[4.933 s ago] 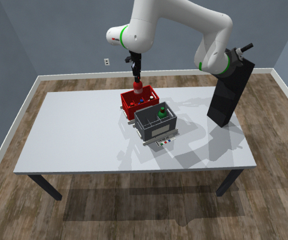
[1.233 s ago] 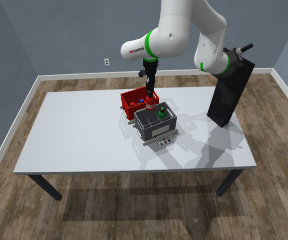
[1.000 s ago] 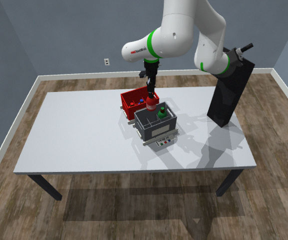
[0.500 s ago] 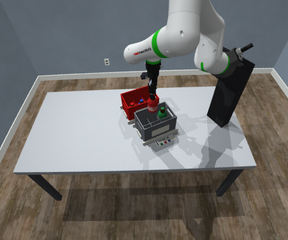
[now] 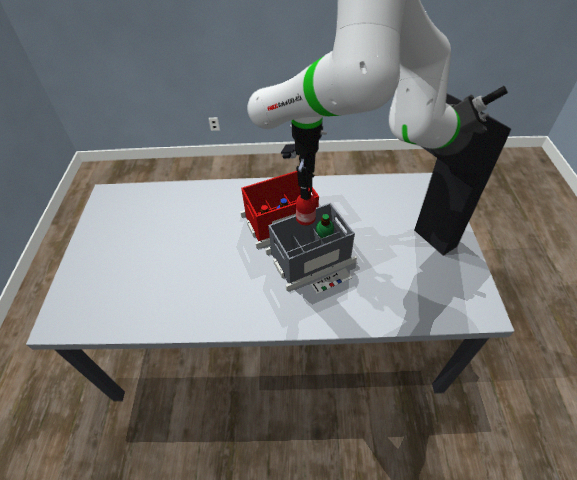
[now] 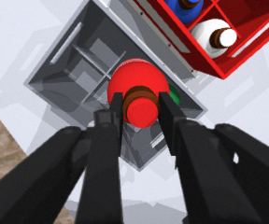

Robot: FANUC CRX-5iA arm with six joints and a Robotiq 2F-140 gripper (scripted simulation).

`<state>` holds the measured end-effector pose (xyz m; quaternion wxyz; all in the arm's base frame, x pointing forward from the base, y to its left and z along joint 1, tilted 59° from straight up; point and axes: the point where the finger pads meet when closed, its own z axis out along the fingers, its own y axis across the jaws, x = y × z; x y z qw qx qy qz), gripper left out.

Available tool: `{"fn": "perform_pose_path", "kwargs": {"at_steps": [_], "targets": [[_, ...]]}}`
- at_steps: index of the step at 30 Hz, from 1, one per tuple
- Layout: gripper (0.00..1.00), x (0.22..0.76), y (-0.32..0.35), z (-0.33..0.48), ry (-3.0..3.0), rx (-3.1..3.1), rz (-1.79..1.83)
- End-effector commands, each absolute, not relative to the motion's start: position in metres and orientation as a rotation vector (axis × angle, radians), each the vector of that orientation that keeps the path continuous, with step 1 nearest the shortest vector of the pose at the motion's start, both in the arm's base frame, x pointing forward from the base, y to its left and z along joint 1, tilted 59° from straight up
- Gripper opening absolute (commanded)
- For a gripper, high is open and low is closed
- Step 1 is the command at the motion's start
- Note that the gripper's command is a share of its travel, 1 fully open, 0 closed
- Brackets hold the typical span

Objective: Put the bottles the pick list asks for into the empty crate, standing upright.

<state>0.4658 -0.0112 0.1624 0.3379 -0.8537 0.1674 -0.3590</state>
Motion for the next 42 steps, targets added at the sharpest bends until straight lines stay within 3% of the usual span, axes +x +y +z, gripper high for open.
{"fn": "perform_pose_path", "kwargs": {"at_steps": [1, 42], "targets": [[0.1, 0.4658, -0.0121, 0.1626, 0.436, -2.225, -0.937], [0.1, 0.4741, -0.008, 0.1565, 0.436, -2.225, -0.937]]}}
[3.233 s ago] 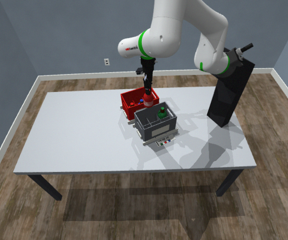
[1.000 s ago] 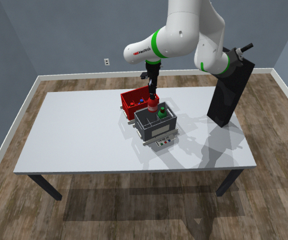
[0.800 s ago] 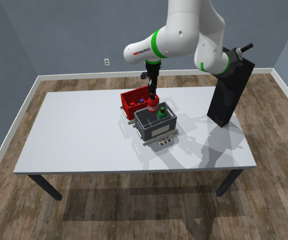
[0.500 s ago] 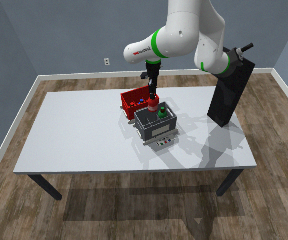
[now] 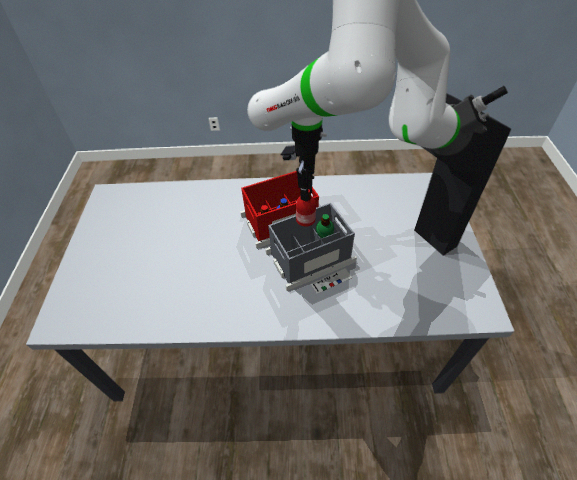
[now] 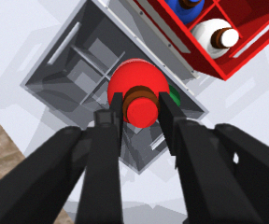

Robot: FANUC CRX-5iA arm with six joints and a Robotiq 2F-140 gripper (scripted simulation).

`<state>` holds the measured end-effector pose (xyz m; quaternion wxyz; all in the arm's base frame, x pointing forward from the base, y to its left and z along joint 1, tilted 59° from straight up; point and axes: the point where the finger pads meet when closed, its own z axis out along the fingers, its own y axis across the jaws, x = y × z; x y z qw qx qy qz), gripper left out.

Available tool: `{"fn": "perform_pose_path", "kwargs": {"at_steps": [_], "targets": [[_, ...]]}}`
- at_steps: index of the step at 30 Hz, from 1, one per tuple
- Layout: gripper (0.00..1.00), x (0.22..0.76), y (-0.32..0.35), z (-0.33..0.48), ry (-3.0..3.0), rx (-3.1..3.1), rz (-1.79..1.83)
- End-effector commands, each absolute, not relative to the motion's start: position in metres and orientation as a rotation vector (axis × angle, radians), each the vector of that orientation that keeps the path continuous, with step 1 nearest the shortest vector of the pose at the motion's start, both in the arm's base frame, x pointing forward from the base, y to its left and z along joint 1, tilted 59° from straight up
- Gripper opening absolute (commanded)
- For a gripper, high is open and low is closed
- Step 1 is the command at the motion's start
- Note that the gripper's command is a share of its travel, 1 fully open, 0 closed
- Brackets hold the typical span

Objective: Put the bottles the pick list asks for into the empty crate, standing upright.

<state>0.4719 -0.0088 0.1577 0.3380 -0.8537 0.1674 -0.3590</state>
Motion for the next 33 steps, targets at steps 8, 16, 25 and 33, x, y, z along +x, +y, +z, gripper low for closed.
{"fn": "perform_pose_path", "kwargs": {"at_steps": [8, 16, 25, 33], "targets": [[0.1, 0.478, -0.005, 0.153, 0.436, -2.225, -0.937], [0.1, 0.484, -0.002, 0.149, 0.436, -2.225, -0.937], [0.1, 0.489, 0.001, 0.146, 0.436, -2.225, -0.937], [0.1, 0.495, 0.005, 0.142, 0.436, -2.225, -0.937]]}}
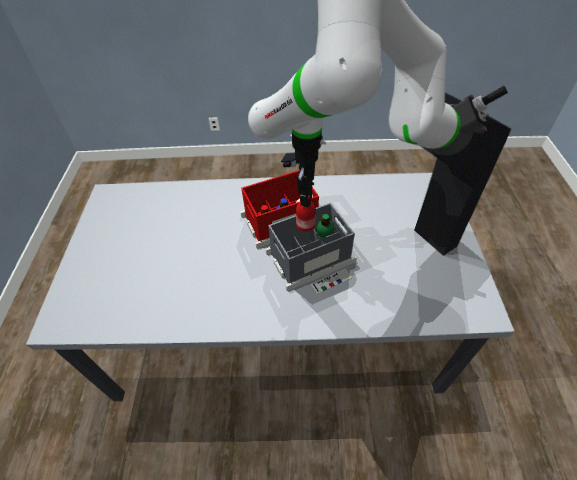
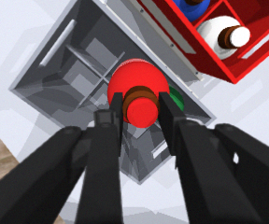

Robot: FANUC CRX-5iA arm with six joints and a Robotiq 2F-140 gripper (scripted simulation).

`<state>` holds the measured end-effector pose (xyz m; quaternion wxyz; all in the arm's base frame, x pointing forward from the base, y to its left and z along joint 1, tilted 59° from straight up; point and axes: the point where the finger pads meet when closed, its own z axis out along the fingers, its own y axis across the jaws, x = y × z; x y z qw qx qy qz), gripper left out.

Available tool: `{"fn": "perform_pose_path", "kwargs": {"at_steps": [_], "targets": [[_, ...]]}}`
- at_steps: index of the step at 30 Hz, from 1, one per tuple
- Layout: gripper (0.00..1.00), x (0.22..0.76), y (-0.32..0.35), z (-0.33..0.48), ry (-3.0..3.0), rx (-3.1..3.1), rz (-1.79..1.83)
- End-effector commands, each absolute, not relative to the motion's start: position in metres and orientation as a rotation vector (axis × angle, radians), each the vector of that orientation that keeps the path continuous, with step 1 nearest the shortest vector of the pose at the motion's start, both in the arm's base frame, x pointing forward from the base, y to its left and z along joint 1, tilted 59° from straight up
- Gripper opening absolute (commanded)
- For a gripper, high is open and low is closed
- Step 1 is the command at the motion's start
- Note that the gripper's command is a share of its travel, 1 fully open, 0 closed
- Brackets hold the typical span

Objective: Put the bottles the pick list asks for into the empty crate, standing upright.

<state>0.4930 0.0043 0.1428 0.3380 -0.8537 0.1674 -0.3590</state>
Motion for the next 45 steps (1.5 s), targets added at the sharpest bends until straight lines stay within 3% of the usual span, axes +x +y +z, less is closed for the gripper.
{"fn": "perform_pose_path", "kwargs": {"at_steps": [1, 45], "targets": [[0.1, 0.496, 0.006, 0.141, 0.436, -2.225, -0.937], [0.1, 0.524, 0.023, 0.122, 0.436, -2.225, -0.937]]}}
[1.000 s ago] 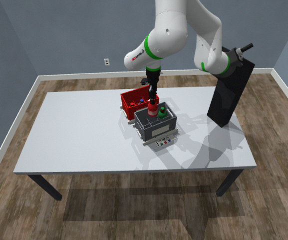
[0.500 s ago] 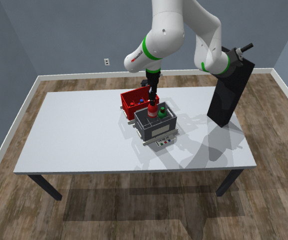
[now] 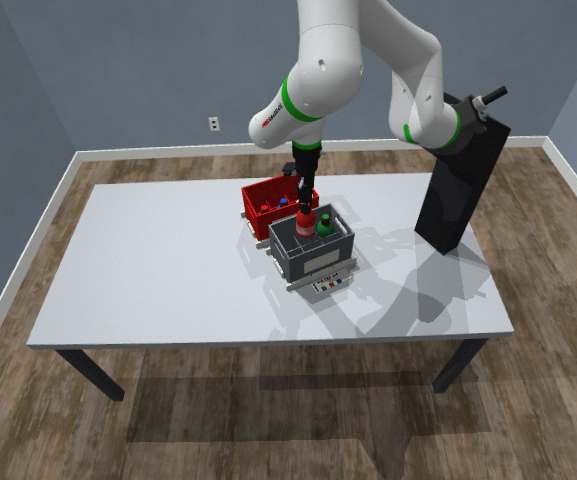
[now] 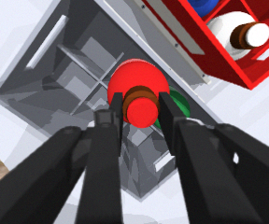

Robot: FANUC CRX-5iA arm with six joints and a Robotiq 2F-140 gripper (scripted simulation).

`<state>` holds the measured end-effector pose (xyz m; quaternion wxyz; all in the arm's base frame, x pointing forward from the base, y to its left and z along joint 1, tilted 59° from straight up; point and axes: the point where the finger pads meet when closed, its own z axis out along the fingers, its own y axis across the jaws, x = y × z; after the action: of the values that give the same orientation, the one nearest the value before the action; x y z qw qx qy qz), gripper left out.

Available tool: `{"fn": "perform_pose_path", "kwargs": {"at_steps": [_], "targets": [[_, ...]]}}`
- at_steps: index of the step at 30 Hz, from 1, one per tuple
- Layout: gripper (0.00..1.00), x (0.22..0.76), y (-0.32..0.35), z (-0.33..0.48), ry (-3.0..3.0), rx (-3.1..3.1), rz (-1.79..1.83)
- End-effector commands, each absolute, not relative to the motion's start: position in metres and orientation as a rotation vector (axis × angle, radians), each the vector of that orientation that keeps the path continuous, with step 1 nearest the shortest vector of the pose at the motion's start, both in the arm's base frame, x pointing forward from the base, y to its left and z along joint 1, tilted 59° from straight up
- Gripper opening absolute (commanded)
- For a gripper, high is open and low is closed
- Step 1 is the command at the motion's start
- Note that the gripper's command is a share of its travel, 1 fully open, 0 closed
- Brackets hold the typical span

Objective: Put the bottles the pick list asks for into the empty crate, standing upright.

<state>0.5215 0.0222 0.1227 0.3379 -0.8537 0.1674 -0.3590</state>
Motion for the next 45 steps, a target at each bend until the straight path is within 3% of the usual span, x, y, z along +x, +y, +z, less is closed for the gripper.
{"fn": "perform_pose_path", "kwargs": {"at_steps": [1, 45], "targets": [[0.1, 0.524, 0.023, 0.121, 0.436, -2.225, -0.937], [0.1, 0.553, 0.042, 0.1, 0.436, -2.225, -0.937]]}}
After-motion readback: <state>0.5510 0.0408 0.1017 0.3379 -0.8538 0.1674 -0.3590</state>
